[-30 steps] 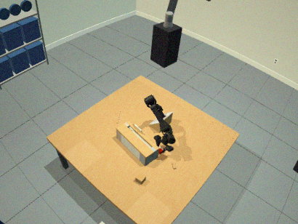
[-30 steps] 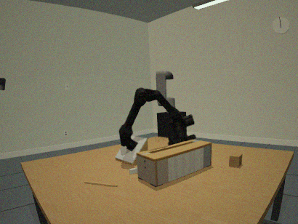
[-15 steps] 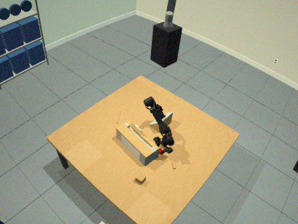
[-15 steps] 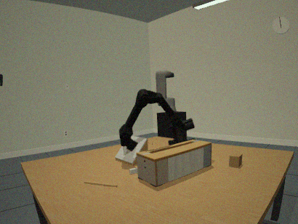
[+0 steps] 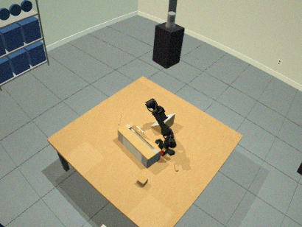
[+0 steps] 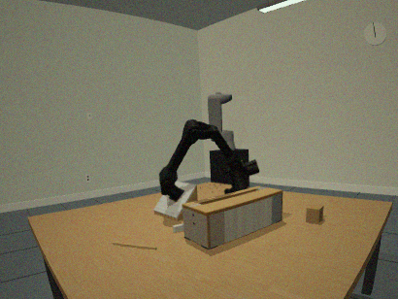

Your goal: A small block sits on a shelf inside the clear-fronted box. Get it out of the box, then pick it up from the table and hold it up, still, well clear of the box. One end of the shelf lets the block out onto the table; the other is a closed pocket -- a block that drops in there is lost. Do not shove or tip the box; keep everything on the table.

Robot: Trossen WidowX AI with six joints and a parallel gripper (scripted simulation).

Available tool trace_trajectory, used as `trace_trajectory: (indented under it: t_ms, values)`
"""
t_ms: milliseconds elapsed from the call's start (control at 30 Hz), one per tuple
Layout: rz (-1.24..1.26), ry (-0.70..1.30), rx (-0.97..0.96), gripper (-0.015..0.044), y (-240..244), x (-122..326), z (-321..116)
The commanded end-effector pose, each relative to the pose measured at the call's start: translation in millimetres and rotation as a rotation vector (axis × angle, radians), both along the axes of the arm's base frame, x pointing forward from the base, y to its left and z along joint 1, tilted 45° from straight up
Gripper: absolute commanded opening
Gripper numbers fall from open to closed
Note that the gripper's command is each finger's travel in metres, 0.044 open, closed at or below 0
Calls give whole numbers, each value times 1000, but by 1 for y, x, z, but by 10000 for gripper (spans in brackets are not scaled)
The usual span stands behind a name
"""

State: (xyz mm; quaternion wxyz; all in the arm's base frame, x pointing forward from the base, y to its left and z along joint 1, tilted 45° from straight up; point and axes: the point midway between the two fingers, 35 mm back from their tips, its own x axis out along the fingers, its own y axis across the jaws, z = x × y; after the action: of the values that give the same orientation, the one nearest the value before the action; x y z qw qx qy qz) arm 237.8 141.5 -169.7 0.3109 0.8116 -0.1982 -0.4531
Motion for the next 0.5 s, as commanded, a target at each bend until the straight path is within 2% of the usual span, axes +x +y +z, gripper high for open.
trace_trajectory:
  t_ms: [0, 467]
  values:
    - [9, -20, 8, 3, 7, 1, 7]
    - [0, 2, 2, 0, 43, -8, 44]
